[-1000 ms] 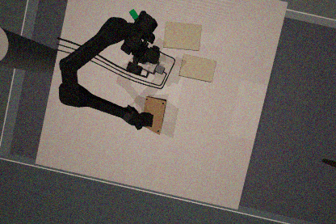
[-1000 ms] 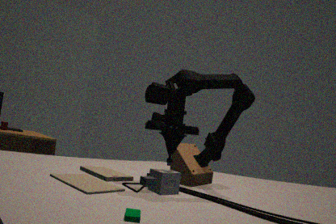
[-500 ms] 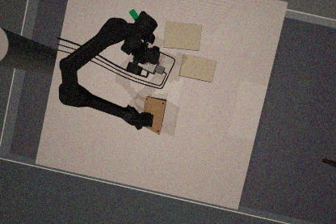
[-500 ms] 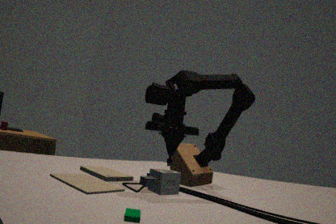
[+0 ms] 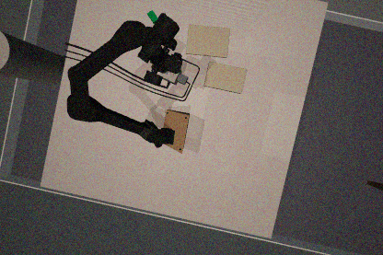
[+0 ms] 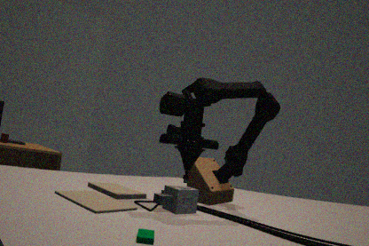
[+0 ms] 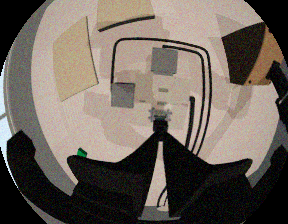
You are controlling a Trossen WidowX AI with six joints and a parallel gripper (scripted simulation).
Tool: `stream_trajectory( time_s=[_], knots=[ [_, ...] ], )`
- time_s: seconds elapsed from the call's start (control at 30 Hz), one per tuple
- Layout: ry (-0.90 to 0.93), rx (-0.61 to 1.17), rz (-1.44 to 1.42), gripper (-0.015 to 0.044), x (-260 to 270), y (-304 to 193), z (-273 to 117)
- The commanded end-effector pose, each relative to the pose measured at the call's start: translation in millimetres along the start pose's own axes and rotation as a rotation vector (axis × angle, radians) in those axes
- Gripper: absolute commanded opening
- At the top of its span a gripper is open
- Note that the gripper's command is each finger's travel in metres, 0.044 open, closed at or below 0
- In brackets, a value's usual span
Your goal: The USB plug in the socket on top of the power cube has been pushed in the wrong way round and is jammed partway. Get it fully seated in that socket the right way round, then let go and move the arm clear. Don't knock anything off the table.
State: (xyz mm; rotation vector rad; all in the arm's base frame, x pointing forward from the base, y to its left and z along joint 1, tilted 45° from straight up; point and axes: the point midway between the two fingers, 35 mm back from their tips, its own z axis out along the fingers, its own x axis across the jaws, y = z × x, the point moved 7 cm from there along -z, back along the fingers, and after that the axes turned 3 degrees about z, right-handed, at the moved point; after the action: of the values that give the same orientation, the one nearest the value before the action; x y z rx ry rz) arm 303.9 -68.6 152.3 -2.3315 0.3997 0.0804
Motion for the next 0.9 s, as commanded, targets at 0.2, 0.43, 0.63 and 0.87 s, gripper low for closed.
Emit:
stream_trajectory(
  time_s=[0.2,0.43,0.63,0.87],
  knots=[
    [0.002,0.002,0.008,0.0000,0.0,-0.2,1.4],
    [0.002,0.002,0.011,0.0000,-0.2,-0.3,2.2],
    [0.002,0.002,0.013,0.0000,-0.3,-0.3,2.9],
    [0.002,0.002,0.016,0.0000,-0.4,-0.4,3.7]
  ],
)
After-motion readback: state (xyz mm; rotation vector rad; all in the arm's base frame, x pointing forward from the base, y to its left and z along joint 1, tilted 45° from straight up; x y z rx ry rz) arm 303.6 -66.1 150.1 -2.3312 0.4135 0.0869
